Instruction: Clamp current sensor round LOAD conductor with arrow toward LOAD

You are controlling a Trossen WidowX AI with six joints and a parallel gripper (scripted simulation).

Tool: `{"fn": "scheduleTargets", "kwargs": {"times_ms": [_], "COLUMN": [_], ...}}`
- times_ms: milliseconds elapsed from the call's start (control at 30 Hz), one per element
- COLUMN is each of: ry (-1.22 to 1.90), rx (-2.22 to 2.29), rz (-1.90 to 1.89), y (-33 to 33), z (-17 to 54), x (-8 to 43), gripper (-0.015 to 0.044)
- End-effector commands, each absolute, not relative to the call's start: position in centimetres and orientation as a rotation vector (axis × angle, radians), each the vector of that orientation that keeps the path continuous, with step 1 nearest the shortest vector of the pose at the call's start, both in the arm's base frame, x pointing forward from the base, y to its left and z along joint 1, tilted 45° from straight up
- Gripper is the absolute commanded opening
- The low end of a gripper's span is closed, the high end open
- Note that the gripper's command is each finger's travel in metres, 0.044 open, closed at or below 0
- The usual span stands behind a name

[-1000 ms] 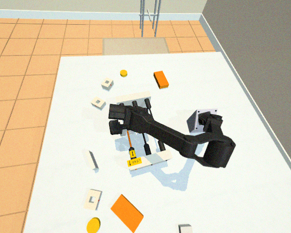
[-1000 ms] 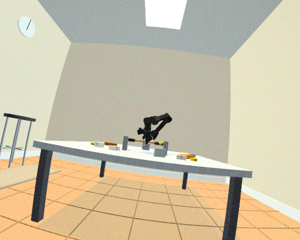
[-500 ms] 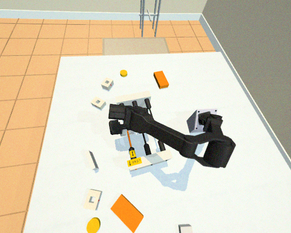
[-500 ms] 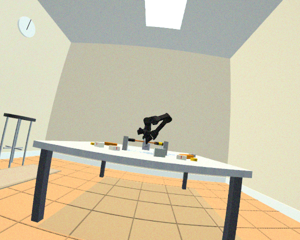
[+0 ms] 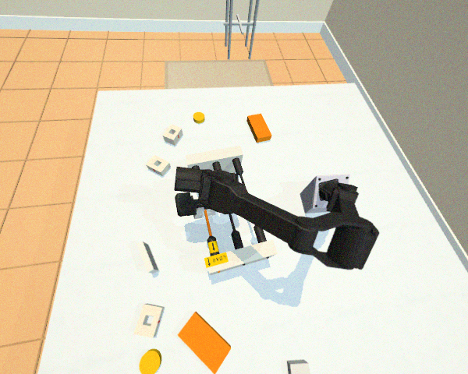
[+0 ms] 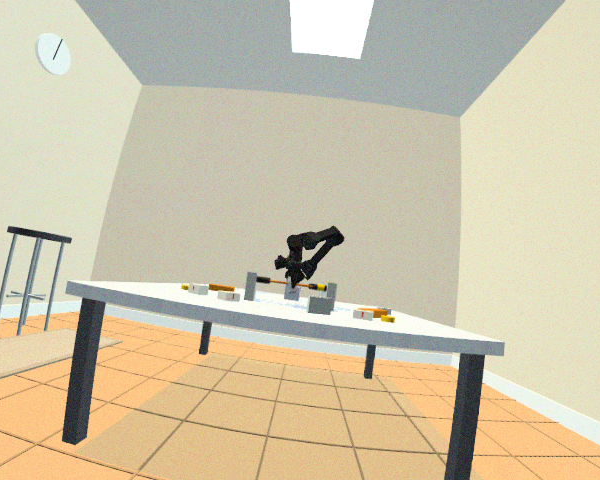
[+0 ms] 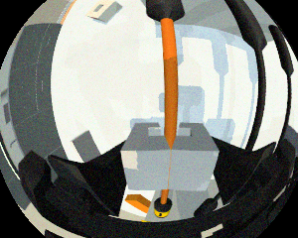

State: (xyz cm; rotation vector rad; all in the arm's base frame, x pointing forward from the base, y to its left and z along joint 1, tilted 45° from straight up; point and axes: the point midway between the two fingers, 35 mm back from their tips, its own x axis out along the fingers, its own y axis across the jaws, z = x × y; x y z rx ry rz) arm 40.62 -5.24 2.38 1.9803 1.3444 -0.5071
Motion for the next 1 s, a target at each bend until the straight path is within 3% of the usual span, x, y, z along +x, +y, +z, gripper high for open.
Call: {"fn": "scheduleTargets", "kwargs": {"times_ms": [0, 967], "ry": [1.342, 1.288], "rx": [1.98, 2.01], "rz": [-0.504, -0.482], "y": [-5.26, -5.25], "z": [2.43, 2.41], "x": [40.67, 41.04], "gripper": [0.0, 0.0]}}
